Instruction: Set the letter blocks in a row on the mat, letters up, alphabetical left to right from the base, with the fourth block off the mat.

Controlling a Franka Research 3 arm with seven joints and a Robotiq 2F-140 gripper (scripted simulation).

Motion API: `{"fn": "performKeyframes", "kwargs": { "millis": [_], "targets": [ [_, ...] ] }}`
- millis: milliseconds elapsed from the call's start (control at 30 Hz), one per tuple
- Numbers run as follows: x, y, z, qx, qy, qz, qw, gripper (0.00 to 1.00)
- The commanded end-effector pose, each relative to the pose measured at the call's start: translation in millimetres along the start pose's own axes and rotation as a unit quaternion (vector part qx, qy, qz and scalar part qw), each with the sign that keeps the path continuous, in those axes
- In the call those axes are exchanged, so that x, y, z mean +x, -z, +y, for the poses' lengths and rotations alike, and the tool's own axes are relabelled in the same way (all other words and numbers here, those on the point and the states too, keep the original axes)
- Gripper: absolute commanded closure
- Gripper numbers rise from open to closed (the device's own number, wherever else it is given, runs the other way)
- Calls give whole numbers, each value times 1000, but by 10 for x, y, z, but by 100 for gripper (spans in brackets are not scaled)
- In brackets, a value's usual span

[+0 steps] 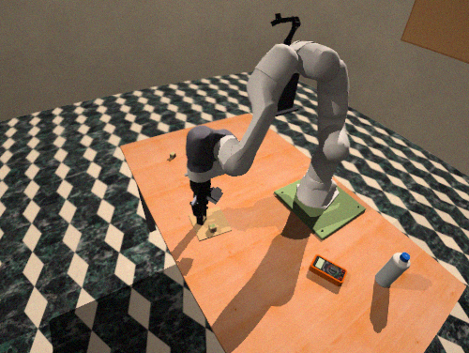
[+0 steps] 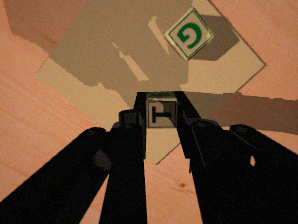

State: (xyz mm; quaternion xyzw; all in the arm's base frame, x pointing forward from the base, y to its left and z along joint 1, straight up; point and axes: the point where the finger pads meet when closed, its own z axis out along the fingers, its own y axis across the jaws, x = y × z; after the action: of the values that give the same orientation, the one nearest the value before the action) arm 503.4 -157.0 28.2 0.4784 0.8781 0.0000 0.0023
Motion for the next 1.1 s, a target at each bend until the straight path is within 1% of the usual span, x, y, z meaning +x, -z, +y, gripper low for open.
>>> {"fn": "performKeyframes", "kwargs": {
  "millis": [0, 167, 233, 300, 367, 467, 667, 767, 867, 1067],
  "targets": [
    [-5, -1, 5, -1, -1, -1, 1000, 78],
    [-5, 5, 5, -1, -1, -1, 1000, 78],
    [-5, 38, 5, -1, -1, -1, 1000, 78],
    [-5, 112, 5, -1, -1, -1, 1000, 78],
    [-5, 112, 5, -1, -1, -1, 1000, 78],
    [-5, 295, 4, -1, -1, -1, 1000, 78],
    [-4, 743, 4, -1, -1, -1, 1000, 78],
    [-3, 903, 3, -1, -1, -1, 1000, 78],
    [-3, 984, 3, -1, -1, -1, 1000, 78],
    [-3, 999, 3, -1, -1, -1, 1000, 78]
  ]
}}
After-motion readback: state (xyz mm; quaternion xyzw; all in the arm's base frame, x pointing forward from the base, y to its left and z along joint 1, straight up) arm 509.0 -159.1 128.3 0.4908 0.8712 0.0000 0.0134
